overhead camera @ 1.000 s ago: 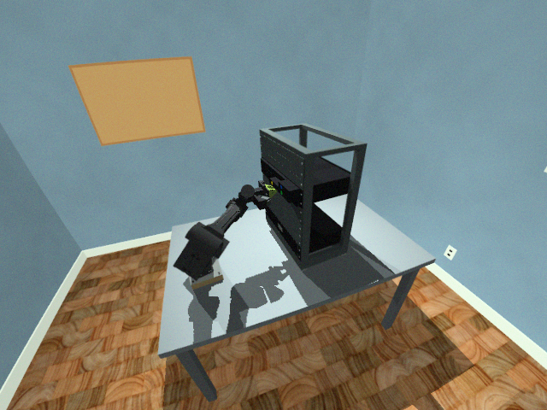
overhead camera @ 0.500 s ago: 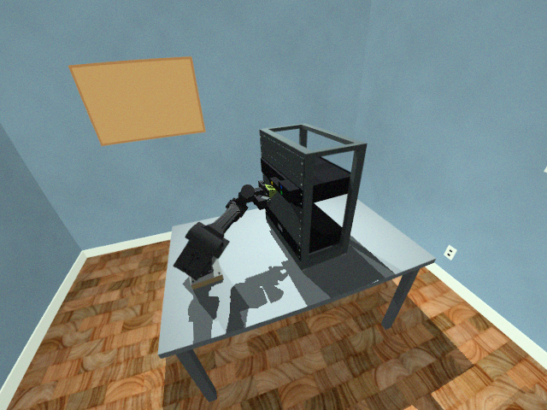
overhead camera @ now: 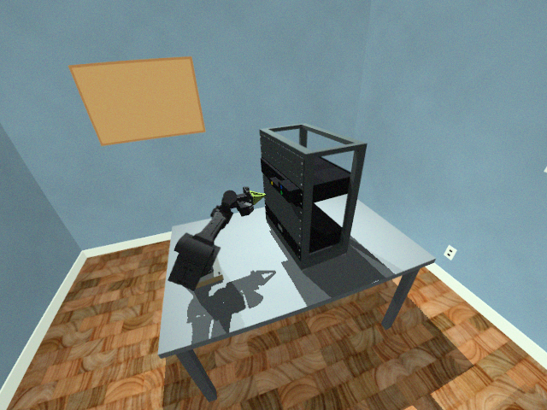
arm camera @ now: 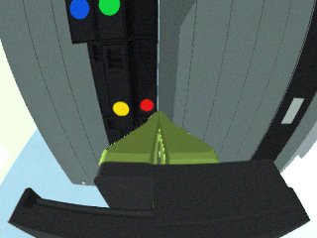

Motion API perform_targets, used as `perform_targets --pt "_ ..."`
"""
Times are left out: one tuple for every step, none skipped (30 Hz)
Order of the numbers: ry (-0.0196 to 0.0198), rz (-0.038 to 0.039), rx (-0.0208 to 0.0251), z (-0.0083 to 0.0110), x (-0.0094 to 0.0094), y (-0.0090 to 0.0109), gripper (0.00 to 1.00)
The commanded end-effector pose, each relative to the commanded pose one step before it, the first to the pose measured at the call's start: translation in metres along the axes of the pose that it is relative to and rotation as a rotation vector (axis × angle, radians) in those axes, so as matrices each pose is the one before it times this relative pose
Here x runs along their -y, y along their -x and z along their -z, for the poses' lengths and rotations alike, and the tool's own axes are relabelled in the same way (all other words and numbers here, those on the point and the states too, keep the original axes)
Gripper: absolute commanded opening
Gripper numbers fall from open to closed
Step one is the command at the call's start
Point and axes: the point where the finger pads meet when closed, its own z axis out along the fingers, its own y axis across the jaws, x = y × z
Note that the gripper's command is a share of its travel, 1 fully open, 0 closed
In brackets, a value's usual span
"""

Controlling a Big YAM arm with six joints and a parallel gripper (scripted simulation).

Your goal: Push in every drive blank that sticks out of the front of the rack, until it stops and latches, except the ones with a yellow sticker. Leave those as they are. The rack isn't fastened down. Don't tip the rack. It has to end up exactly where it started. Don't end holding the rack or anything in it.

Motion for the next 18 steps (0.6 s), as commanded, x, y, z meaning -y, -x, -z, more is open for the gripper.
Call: perform_targets --pt "0.02958 -0.0213 -0.003 0.01712 -0.01104 0.00187 0.0" --pt "-0.00082 0.00226 -0.00082 0.00215 0.00033 -0.00024 0.0" --pt "0.00076 -0.0011 0.00085 0.00122 -0.00017 0.00025 0.0" --pt "0.0006 -0.00102 0.00065 0.00036 -0.00036 0.00016 0.0" --pt "-0.00173 -0.01572 0.01887 -0.00915 -0.00714 0.0031 0.0" --pt "-0.00828 0.00304 0.00585 -0.00361 0.00289 0.00126 0.0" --pt "-0.00028 0.00206 -0.00193 0.00037 -0.00007 0.00008 0.0" --pt "0.0 0.0 0.0 0.0 0.0 0.0 0.0" --pt "0.0 0.0 0.0 0.0 0.0 0.0 0.0" --pt "-0.00163 0.0029 -0.00144 0.00037 0.00003 0.00128 0.0" --pt "-0.00338 0.00531 -0.00225 0.00033 0.00114 0.001 0.0" --pt "-0.00089 0.00278 -0.00212 0.00082 0.00109 0.00072 0.0" --pt "-0.00145 0.00398 -0.0029 0.00118 0.00163 0.00099 0.0" --pt "-0.00203 0.00448 -0.00295 0.00135 0.00183 0.00141 0.0" --pt "-0.00237 0.00511 -0.00336 0.00157 0.00207 0.00175 0.0" --pt "-0.00269 0.00501 -0.00306 0.00161 0.00197 0.00222 0.0" --pt "0.00013 -0.00039 -0.00008 0.00036 -0.00113 0.00336 0.0" --pt "0.00192 -0.00398 0.002 -0.00046 -0.00329 0.00435 0.0"
